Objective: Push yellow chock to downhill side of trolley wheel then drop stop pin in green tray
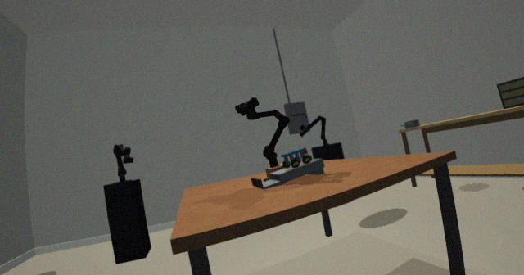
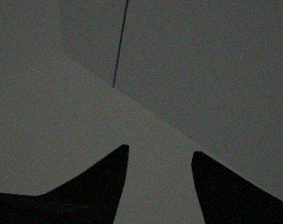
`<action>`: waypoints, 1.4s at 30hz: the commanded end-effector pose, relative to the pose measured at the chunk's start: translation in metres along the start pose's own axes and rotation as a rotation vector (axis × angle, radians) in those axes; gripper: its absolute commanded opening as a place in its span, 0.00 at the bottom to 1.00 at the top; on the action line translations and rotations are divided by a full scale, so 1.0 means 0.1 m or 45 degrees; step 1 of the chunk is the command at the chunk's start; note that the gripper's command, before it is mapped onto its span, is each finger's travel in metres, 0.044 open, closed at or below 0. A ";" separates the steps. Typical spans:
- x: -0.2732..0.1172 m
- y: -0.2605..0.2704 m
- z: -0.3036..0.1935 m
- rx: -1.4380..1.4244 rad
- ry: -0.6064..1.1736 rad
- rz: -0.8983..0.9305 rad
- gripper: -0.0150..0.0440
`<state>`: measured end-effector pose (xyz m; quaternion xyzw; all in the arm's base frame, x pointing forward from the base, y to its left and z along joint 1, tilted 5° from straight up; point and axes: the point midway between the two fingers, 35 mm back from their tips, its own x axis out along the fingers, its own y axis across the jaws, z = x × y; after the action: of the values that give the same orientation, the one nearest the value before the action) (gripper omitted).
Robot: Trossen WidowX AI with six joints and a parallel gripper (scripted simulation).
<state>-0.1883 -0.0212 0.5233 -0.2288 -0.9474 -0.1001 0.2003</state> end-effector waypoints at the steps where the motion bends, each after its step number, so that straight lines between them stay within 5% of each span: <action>1: -0.08 -0.28 -0.05 -0.025 0.034 -0.148 0.58; 23: -1.46 -1.64 -0.45 -0.177 0.372 -1.101 0.58; 42: -3.31 -1.73 -0.67 -0.251 0.842 -1.857 0.58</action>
<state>-0.0014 -0.3159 0.4348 0.4379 -0.7649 -0.3449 0.3229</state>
